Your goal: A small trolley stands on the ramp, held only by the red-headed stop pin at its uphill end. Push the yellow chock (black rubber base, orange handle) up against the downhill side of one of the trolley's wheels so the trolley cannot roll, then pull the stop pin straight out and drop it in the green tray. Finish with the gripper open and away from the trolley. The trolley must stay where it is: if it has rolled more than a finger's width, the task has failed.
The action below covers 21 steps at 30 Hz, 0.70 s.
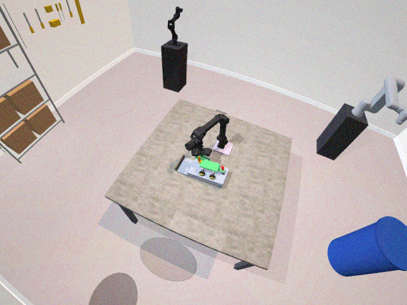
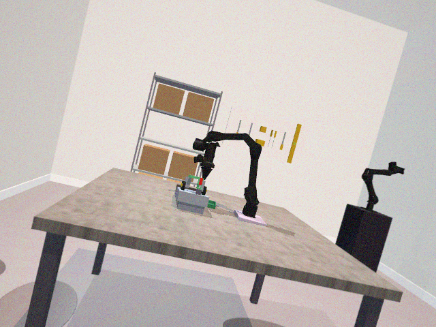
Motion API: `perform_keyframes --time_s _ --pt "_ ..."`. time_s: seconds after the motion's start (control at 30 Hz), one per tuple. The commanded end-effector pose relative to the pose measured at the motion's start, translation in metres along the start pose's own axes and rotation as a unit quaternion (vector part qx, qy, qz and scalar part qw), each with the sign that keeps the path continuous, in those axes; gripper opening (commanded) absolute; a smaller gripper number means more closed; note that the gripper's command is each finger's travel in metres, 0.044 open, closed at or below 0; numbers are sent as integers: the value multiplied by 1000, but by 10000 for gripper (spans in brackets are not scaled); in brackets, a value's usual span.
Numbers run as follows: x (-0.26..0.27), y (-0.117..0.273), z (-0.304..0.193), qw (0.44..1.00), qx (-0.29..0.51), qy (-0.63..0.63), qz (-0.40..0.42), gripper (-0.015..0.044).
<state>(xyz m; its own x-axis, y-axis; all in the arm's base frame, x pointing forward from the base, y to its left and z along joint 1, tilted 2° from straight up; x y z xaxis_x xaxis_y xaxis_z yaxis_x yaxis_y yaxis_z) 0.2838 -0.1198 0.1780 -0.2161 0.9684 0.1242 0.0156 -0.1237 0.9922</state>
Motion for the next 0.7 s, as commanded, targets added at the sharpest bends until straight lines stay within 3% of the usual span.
perform_keyframes --time_s 0.0,0.03,0.17,0.3,0.67 --pt "0 12 1 1000 -1 3 1 190" --pt "0 13 1 1000 -1 3 1 190" --pt "0 6 0 1000 -1 0 -1 295" --pt "2 23 15 998 -44 -17 -40 190" --pt "47 29 41 975 -53 -217 8 190"
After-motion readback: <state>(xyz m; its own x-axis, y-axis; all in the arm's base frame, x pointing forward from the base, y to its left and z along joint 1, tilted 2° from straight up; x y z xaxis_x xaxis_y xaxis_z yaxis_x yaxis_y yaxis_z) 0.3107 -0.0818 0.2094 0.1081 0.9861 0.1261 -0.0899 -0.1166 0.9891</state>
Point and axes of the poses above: the point midway between the two fingers, 35 mm back from their tips, its own y axis back along the fingers, its own x axis across the jaws, z = x × y, the point moved 3 cm from there along y, back along the fingers, and after that the axes turned 13 degrees about y, right-handed, at the moved point
